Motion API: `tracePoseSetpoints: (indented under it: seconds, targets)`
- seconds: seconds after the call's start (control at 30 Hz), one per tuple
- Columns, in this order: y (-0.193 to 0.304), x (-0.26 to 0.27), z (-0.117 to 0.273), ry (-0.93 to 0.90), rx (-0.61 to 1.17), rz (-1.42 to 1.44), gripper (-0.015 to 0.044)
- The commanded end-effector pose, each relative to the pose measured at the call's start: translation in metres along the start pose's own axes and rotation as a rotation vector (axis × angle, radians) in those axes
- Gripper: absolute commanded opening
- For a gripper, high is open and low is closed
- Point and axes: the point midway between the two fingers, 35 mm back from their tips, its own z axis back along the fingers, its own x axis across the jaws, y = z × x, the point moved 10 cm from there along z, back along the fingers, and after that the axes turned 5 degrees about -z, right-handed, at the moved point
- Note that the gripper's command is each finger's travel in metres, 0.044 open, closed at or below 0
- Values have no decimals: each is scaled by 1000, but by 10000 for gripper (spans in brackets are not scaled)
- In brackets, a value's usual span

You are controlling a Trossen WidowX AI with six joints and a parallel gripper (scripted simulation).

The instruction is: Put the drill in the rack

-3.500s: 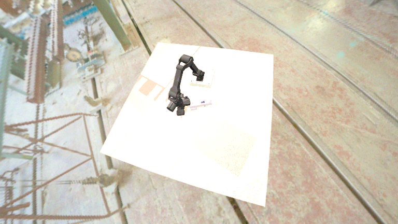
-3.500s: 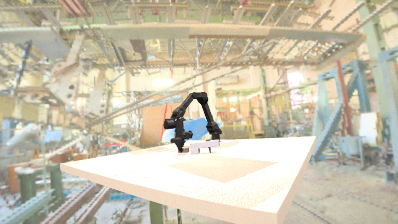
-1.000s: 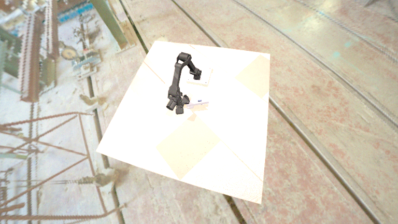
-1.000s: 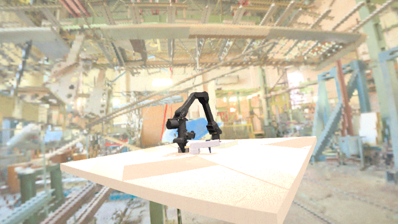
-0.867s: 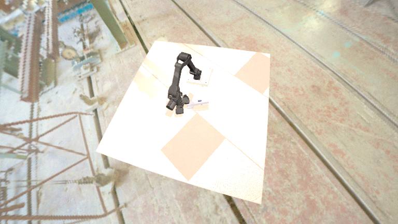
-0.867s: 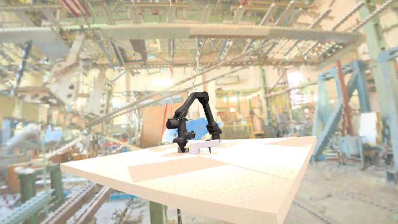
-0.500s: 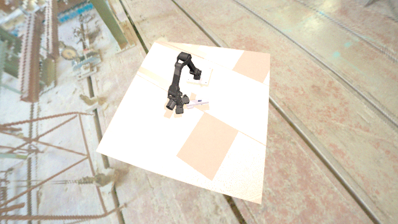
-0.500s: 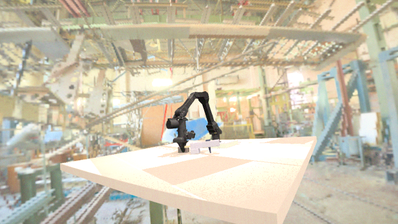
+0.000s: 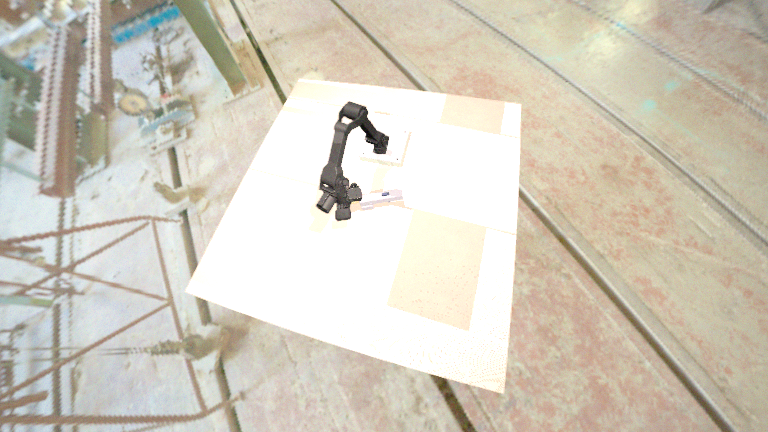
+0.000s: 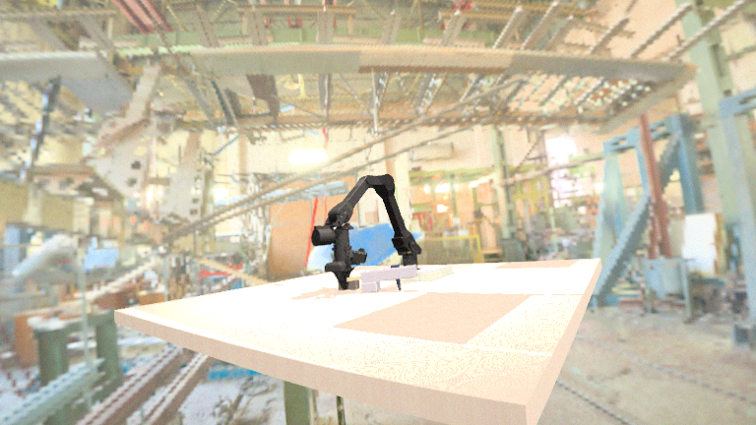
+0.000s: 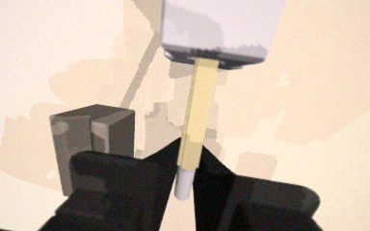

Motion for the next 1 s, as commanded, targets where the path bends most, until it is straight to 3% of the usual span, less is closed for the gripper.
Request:
tracePoseSetpoints:
  seconds: [0.0, 0.97]
  targets:
    - [7, -2, 2, 4, 6, 4, 0]
    - [48, -6, 1, 4, 9, 4, 0]
